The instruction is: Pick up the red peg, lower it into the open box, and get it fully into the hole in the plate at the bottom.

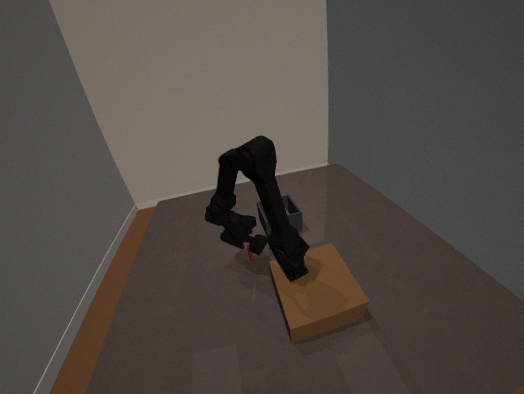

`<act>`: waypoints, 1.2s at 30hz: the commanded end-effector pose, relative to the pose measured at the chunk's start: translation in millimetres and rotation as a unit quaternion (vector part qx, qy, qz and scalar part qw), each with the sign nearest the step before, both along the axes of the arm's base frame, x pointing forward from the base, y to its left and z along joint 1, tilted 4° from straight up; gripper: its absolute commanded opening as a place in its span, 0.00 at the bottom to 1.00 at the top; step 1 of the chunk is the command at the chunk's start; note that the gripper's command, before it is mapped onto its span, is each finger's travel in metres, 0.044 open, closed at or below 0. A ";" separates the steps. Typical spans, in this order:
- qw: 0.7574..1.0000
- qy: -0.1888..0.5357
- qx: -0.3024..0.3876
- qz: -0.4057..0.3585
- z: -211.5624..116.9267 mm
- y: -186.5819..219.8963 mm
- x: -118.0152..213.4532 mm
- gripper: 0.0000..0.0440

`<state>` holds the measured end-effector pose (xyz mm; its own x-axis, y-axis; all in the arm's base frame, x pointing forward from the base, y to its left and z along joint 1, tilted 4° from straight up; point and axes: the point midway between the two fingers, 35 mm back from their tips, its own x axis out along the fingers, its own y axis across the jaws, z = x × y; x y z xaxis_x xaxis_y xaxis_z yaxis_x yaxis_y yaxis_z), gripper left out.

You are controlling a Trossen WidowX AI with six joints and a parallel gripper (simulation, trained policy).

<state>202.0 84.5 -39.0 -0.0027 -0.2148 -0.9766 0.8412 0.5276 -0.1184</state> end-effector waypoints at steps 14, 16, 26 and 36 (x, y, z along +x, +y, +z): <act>0.999 0.025 0.022 0.010 -3.4 1.2 -0.5 0.01; 1.000 0.015 0.014 0.016 0.8 -2.1 3.2 0.00; 0.998 -0.017 -0.019 0.049 26.9 -16.1 19.8 0.00; 0.995 -0.036 -0.052 0.079 57.6 -32.5 42.4 0.00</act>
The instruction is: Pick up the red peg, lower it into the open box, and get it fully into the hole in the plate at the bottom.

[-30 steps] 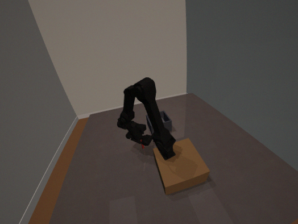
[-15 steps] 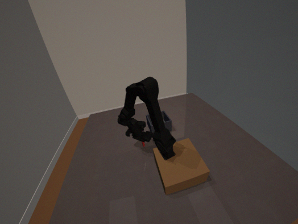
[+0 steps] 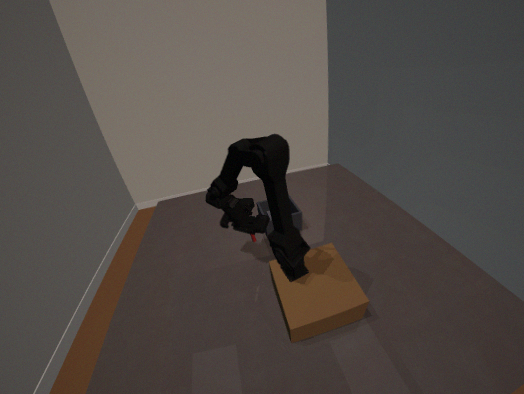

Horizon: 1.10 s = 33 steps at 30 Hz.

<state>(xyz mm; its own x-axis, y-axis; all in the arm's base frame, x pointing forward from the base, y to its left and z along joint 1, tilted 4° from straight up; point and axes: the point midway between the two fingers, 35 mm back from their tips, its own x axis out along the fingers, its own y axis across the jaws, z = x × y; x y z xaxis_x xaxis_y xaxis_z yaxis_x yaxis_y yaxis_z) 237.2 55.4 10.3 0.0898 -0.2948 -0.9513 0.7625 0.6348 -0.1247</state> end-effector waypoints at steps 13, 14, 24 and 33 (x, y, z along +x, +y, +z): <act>0.999 -0.023 -0.027 0.015 44.5 -30.6 42.4 0.00; 0.999 -0.023 -0.028 0.015 46.7 -33.3 45.3 0.00; 1.000 -0.019 -0.025 -0.005 60.1 -67.7 66.6 0.00; 0.999 -0.018 -0.012 -0.035 60.4 -104.9 81.7 0.00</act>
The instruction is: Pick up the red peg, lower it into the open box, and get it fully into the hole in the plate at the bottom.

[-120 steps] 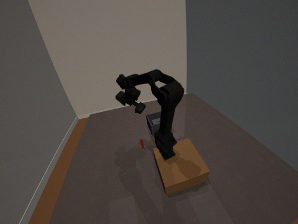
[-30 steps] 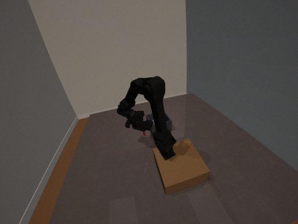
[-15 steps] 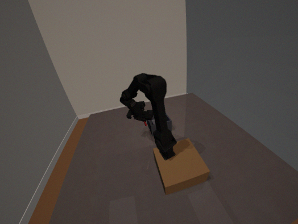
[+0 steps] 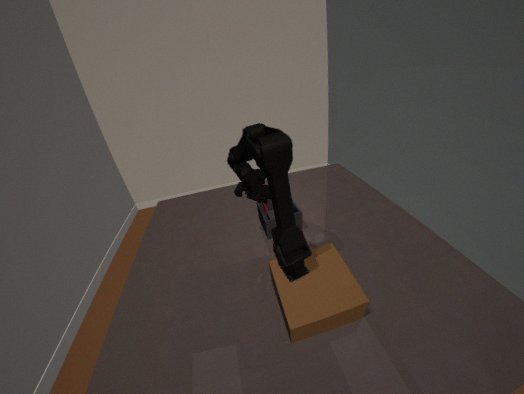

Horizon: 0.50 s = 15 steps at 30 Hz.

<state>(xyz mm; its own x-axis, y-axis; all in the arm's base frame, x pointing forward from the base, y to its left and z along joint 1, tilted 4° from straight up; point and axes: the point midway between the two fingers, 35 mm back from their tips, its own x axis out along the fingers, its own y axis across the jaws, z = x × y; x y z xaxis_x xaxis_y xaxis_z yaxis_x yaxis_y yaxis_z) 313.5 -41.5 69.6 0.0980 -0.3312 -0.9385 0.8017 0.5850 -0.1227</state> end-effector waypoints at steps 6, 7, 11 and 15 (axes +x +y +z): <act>1.000 -0.005 0.015 -0.026 -4.2 -32.6 14.5 0.00; 0.999 -0.005 0.016 -0.029 -5.5 -36.2 15.9 0.00; 0.999 -0.004 0.024 -0.039 -12.9 -48.8 20.6 0.00; 0.998 -0.003 0.032 -0.047 -24.7 -57.7 24.2 0.00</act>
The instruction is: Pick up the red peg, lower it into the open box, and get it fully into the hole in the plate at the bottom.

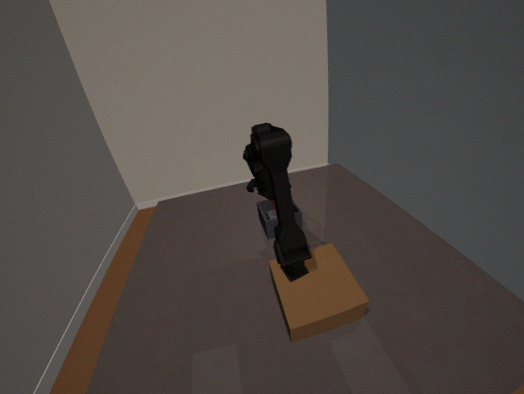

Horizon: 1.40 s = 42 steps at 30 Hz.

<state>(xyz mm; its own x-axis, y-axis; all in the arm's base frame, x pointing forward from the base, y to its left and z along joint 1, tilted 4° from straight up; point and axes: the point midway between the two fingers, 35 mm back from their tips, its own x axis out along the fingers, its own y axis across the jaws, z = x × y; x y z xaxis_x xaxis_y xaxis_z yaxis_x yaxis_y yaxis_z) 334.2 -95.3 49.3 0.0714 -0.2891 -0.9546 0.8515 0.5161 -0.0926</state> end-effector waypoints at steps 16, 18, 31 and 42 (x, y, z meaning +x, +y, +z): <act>1.000 0.019 0.012 0.014 -41.2 -24.4 14.4 0.45; 1.000 0.019 0.008 0.018 -41.6 -29.6 18.7 0.53; 0.999 -0.003 -0.026 0.027 -38.0 -66.0 48.6 1.00; 0.997 -0.047 -0.068 0.013 -18.4 -99.9 66.6 1.00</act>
<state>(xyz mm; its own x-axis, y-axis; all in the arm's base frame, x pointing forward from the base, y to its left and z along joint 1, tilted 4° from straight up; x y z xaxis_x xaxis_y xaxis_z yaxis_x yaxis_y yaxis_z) 362.9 -149.8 9.5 0.0235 -0.2860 -0.9579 0.7679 0.6187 -0.1659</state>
